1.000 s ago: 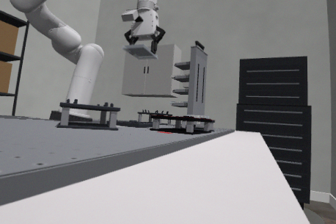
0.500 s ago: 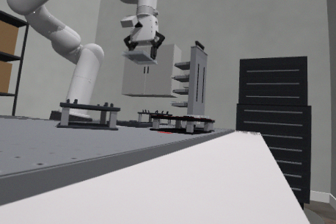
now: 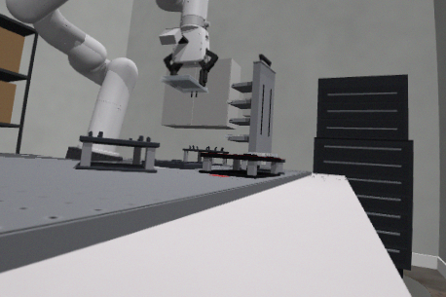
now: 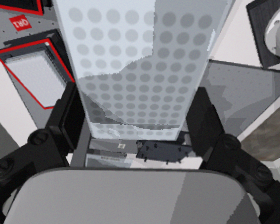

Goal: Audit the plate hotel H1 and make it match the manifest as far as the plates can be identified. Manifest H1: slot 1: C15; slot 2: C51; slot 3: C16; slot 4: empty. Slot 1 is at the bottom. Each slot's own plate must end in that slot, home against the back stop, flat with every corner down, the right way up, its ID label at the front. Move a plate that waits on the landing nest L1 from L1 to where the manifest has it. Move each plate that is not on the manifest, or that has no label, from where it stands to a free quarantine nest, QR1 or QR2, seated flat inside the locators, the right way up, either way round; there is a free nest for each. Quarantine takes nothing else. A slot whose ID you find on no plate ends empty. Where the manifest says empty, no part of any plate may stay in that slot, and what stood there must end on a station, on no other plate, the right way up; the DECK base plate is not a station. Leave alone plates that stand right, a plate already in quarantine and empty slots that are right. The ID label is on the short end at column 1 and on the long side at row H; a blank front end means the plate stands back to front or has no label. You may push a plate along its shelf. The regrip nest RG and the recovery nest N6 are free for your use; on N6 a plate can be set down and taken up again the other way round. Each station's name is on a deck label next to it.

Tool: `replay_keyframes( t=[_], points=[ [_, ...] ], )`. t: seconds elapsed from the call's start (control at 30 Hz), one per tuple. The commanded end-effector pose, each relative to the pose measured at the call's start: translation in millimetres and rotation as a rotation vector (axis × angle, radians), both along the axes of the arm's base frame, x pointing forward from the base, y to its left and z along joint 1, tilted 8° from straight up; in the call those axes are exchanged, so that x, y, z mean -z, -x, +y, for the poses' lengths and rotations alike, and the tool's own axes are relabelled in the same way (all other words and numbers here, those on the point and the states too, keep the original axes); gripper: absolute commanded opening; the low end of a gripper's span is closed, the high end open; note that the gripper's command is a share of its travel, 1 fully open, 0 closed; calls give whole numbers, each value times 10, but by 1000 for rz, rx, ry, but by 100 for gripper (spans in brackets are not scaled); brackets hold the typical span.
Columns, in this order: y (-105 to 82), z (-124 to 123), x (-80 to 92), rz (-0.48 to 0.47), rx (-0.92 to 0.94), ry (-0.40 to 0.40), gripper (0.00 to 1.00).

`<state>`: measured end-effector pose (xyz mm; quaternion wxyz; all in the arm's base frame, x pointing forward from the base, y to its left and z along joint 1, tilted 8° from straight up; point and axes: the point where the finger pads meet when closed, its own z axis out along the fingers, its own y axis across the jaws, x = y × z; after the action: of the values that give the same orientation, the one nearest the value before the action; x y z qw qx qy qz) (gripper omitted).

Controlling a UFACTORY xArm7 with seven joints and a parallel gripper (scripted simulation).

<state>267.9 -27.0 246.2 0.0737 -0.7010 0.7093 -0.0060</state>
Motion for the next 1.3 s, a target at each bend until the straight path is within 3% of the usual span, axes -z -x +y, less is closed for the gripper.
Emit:
replay_keyframes(
  t=[0.0,1.27],
  points=[
    [-13,4,56,-2,1,0,0],
    [-77,57,618,-2,1,0,0]
  ],
)
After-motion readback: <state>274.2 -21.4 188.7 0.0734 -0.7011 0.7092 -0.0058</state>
